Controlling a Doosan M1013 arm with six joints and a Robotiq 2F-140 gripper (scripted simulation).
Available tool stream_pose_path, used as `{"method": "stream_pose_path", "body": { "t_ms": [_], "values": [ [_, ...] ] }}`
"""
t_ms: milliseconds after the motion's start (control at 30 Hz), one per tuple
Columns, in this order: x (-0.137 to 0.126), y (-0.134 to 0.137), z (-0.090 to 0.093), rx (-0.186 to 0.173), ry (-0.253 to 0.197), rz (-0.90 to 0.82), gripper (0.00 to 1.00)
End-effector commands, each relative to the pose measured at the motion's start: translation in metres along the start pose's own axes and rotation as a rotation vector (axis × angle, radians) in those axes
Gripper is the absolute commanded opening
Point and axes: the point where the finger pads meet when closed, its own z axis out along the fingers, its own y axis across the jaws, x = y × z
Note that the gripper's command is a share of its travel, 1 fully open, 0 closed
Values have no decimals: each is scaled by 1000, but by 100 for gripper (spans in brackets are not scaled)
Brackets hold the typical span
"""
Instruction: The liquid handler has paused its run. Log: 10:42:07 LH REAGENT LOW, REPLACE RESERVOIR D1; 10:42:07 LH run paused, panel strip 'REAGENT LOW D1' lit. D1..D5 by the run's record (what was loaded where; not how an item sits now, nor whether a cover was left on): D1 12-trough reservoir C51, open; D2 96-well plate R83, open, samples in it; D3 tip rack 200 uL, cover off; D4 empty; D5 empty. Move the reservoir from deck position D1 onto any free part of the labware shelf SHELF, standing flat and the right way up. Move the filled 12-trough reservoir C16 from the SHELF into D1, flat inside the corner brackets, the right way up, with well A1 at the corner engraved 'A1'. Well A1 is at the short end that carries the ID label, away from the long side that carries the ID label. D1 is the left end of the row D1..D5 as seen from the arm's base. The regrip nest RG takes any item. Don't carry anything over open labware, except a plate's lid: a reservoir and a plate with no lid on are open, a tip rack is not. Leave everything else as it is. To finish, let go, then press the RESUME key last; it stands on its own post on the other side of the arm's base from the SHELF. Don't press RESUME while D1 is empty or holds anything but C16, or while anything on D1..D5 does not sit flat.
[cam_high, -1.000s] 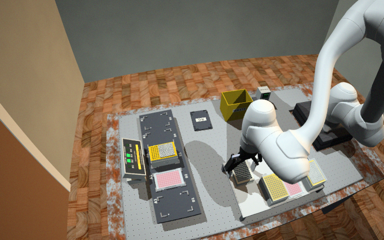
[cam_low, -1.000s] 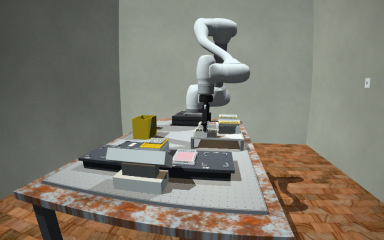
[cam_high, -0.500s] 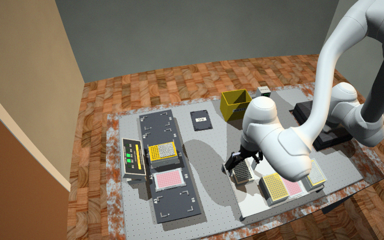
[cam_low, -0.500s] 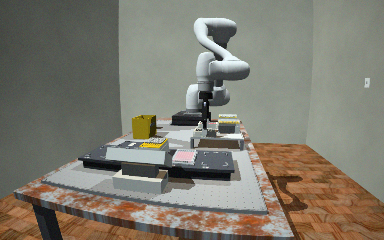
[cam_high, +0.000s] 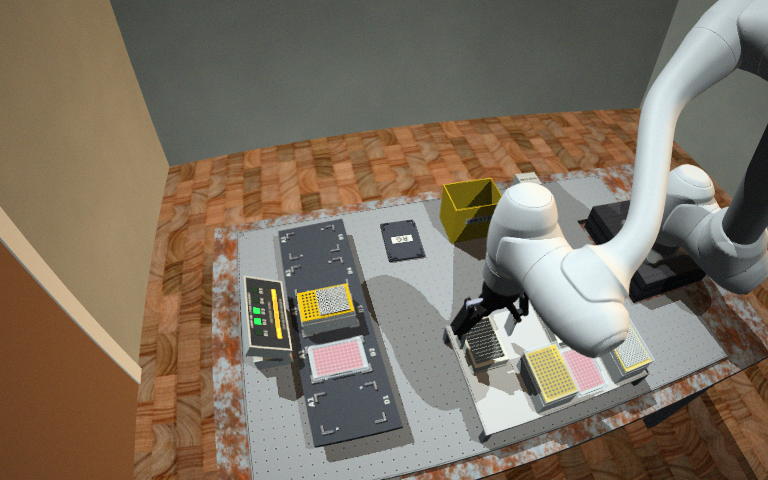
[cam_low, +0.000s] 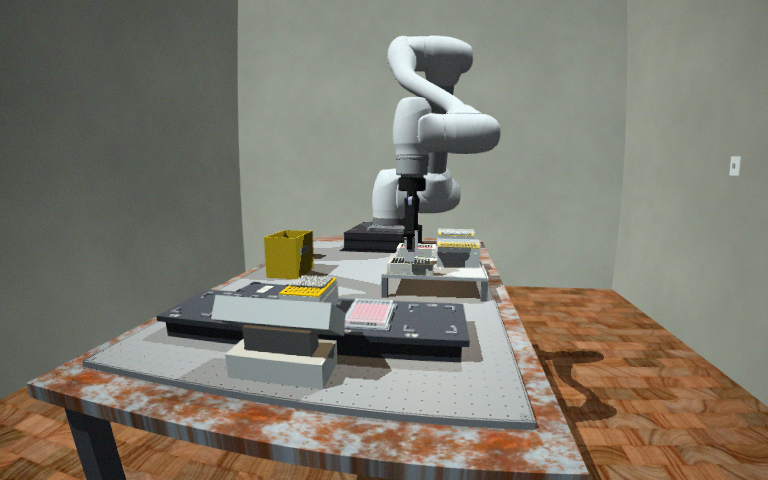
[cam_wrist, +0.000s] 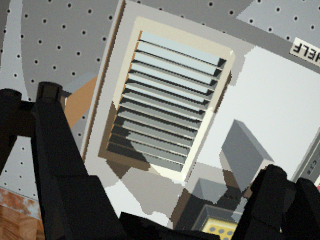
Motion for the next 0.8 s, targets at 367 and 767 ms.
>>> {"method": "stream_pose_path", "body": {
  "t_ms": [367,767],
  "values": [
    [0,0,-20,0,0,0,77],
    [0,0,-37,0,0,0,77]
  ]
}}
